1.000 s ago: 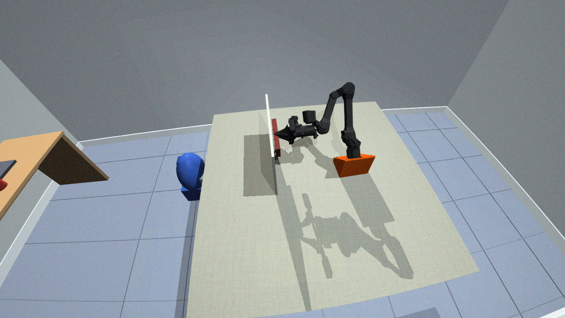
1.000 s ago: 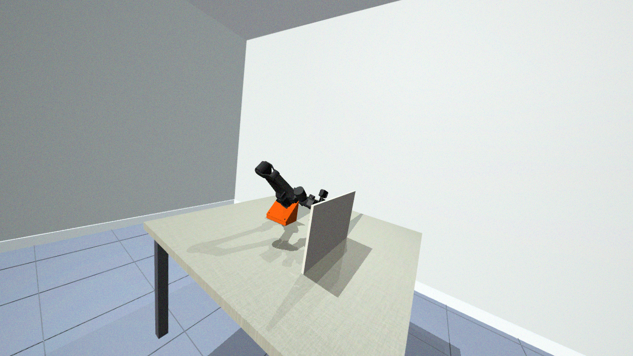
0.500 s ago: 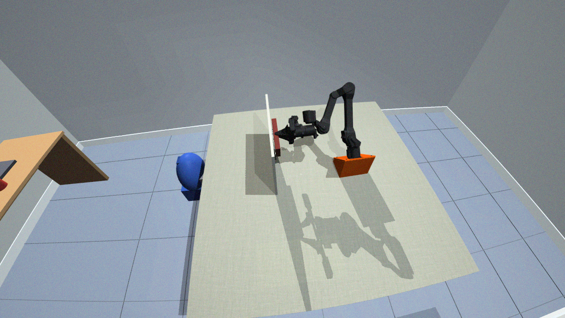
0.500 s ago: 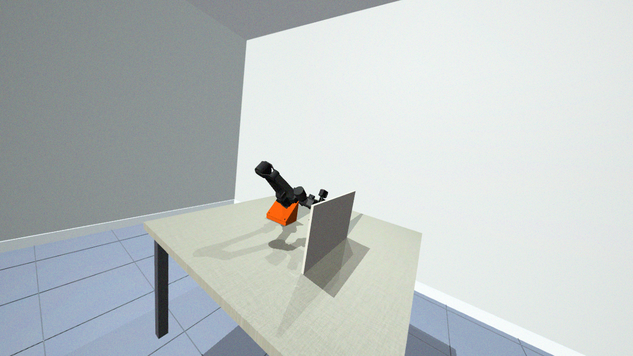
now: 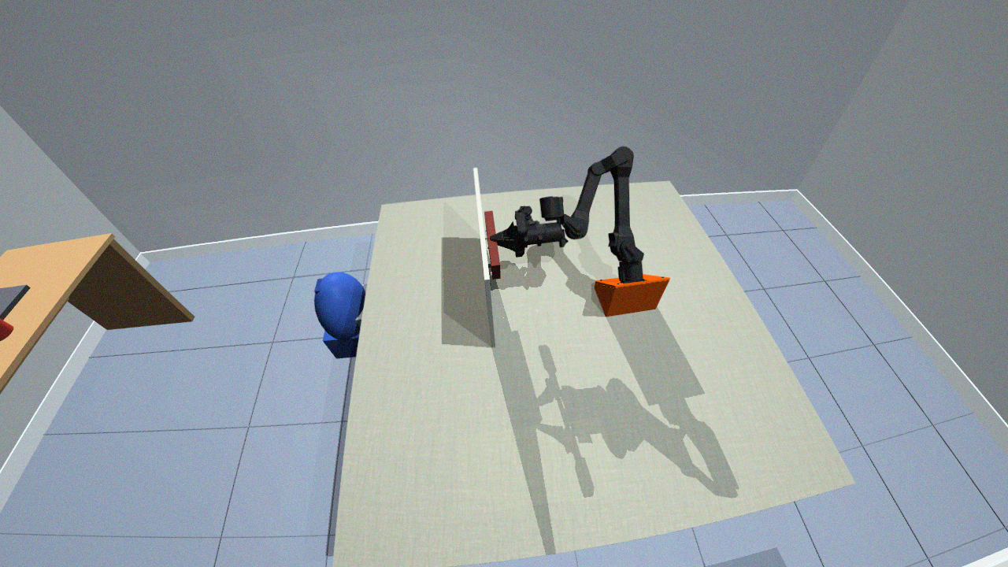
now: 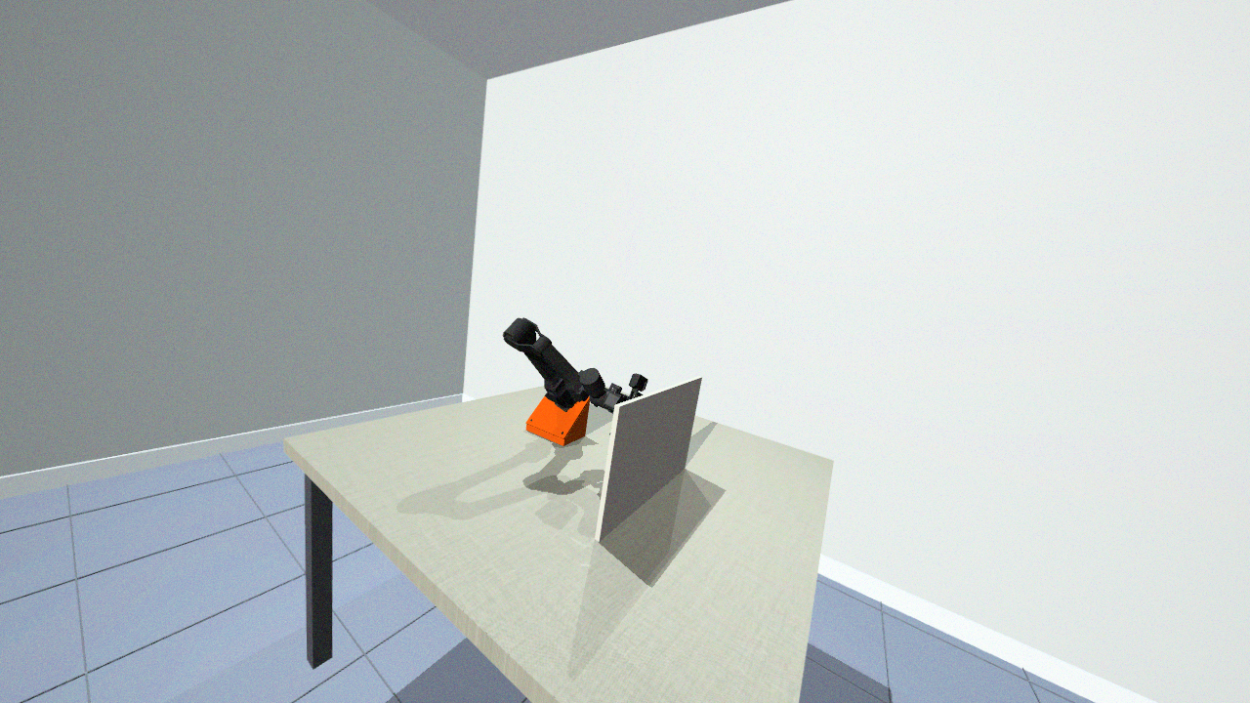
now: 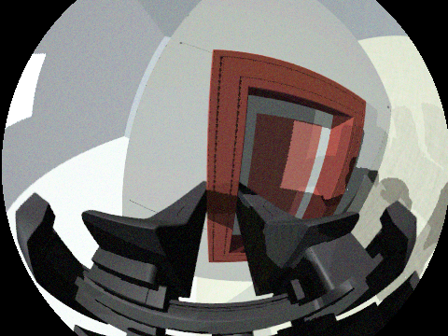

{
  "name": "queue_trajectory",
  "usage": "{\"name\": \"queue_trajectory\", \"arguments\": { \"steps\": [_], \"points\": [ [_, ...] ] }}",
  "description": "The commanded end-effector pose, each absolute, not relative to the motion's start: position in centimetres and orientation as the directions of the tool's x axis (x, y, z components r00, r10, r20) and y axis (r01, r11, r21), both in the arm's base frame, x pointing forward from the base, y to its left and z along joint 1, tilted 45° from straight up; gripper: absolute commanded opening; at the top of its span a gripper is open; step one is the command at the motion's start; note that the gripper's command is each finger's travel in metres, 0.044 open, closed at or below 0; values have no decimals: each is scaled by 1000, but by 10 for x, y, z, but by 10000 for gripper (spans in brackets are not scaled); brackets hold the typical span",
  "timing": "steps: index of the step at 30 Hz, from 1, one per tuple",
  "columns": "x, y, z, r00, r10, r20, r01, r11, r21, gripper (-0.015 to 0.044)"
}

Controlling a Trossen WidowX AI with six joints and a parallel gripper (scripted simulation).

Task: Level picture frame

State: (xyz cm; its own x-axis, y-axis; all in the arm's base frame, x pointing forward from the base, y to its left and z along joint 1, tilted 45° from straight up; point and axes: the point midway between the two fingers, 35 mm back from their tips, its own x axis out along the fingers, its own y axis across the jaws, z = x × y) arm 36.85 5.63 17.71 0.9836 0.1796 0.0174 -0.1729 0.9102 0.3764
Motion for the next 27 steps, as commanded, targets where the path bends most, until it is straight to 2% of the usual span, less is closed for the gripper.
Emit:
{"name": "queue_trajectory", "arguments": {
  "steps": [1, 27],
  "points": [
    [369, 58, 185, 981, 189, 40, -190, 909, 372, 0],
    [370, 55, 183, 981, 189, 40, -190, 909, 372, 0]
  ]
}}
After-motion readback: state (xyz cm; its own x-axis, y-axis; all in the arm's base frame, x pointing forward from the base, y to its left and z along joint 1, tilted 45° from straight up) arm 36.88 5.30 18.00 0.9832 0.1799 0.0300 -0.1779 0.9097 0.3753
